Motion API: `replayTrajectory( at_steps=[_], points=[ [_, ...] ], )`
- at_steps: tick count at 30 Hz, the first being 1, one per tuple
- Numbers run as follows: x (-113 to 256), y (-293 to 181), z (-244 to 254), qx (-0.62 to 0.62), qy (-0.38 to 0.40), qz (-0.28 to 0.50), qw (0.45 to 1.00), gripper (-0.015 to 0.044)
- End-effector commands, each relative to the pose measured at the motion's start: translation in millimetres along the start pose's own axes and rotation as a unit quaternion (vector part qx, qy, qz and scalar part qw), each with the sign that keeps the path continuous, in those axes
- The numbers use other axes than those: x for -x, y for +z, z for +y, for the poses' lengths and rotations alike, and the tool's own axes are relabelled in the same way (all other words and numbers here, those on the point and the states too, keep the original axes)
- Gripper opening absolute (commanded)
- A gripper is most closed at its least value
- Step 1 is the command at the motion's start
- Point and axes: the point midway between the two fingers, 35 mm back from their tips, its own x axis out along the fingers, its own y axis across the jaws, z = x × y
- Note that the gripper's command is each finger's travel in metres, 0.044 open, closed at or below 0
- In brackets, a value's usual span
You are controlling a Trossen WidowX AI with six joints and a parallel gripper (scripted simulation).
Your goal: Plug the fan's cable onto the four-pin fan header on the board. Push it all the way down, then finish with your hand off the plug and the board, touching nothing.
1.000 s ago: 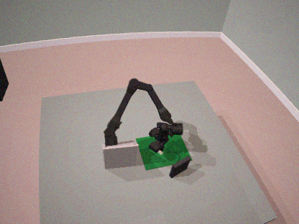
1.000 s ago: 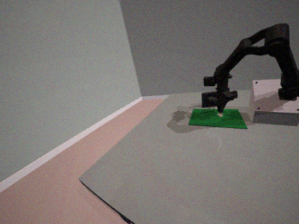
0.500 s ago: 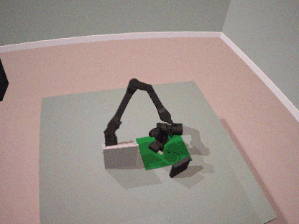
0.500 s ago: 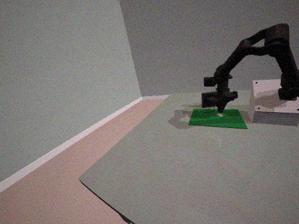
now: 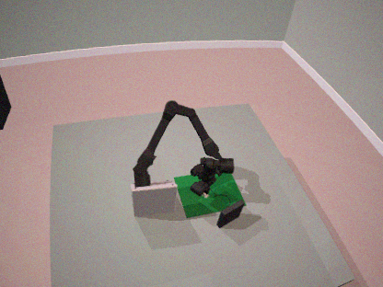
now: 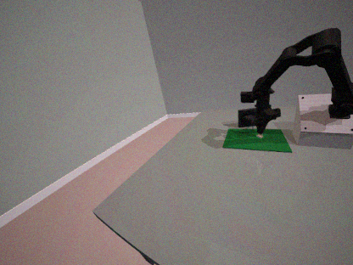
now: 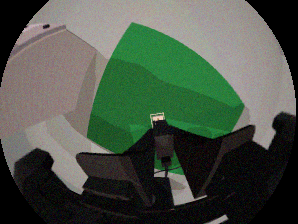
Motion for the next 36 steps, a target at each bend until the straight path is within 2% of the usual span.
replayTrajectory(
  at_steps=[1,36],
  points=[
    [-1.7,0.0,0.6,-0.003,0.0,-0.002,1.0,0.0],
    [-2.4,-0.3,-0.1,-0.004,0.0,-0.002,1.0,0.0]
  ],
)
